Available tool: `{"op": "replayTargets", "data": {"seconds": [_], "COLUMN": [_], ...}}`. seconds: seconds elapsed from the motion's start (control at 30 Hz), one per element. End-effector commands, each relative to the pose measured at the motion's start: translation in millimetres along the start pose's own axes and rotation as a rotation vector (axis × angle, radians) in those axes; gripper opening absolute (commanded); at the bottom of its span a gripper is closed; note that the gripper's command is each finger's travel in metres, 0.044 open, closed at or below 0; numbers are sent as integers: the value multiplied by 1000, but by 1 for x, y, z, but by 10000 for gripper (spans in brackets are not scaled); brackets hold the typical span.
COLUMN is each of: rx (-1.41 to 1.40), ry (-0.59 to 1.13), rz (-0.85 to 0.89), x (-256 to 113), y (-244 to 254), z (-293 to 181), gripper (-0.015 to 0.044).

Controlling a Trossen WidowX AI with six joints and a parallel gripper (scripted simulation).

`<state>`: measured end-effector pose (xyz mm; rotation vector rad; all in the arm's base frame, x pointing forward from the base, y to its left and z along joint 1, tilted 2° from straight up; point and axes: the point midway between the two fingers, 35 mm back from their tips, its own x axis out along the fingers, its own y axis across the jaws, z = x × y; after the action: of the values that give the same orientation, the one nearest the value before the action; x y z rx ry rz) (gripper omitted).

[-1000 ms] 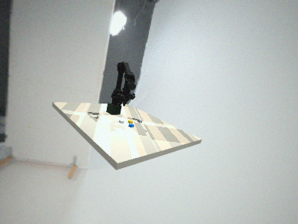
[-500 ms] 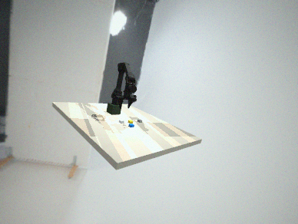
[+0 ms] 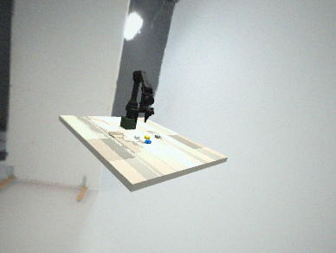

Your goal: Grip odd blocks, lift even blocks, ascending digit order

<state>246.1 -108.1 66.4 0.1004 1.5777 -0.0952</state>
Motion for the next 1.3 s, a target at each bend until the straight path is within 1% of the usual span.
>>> {"op": "replayTargets", "data": {"seconds": [0.0,0.13,0.27,0.33,1.1,1.17,1.27], "rx": [3,3,3,3,4,7,12], "ry": [-2,-2,-3,-3,-4,-8,-16], "rz": [3,3,8,10,10,7,7], "x": [0,0,0,0,0,-1,-2], "y": [0,8,57,74,78,94,134], "z": [0,3,12,13,14,16,19], "gripper": [400,400,400,400,400,400,400]}}
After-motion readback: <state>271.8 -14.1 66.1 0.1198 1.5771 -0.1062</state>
